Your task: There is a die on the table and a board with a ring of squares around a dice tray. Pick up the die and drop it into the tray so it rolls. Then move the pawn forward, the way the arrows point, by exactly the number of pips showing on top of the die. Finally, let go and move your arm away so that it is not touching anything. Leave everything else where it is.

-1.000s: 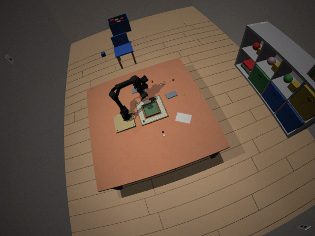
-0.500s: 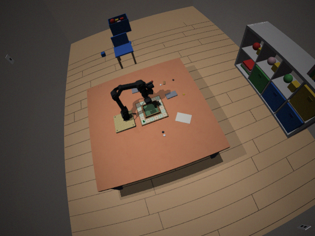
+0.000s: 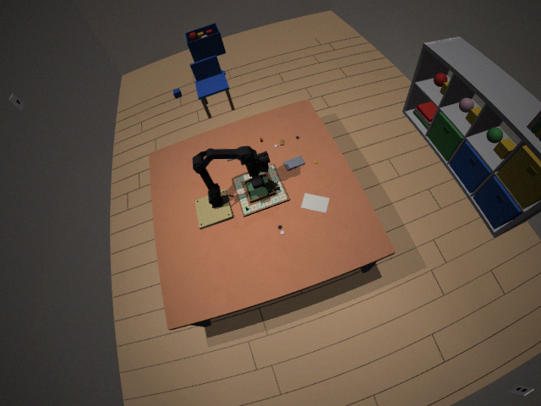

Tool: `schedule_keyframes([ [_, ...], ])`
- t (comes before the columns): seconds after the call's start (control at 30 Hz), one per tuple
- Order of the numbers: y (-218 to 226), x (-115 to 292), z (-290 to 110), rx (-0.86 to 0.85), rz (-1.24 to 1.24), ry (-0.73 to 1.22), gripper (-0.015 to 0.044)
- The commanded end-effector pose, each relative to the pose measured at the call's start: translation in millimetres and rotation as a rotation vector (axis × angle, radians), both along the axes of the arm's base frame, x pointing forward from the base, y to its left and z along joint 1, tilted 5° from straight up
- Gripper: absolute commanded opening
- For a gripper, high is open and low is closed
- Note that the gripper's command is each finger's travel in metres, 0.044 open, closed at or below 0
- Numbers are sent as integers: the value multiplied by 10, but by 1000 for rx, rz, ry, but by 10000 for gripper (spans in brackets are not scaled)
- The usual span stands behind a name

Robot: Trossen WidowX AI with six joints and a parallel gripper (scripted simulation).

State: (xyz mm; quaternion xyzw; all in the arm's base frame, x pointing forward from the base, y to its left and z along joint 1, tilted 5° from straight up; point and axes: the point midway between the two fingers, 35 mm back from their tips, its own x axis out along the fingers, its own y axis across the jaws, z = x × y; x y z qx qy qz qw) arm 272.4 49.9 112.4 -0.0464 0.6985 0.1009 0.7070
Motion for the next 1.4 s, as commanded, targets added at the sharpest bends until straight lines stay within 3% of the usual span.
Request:
schedule_keyframes([
  [0.0, -10, -6, -30, 14, -6, -61, 0],
  [0.73, -1, 55, -76, 171, -64, -784, 0],
  [0.9, -5, 45, -62, 176, -64, -805, 0],
  [1.1, -83, -226, 275, 175, -64, -803, 0],
  [1.37, -89, -245, 268, 175, -64, -803, 0],
])
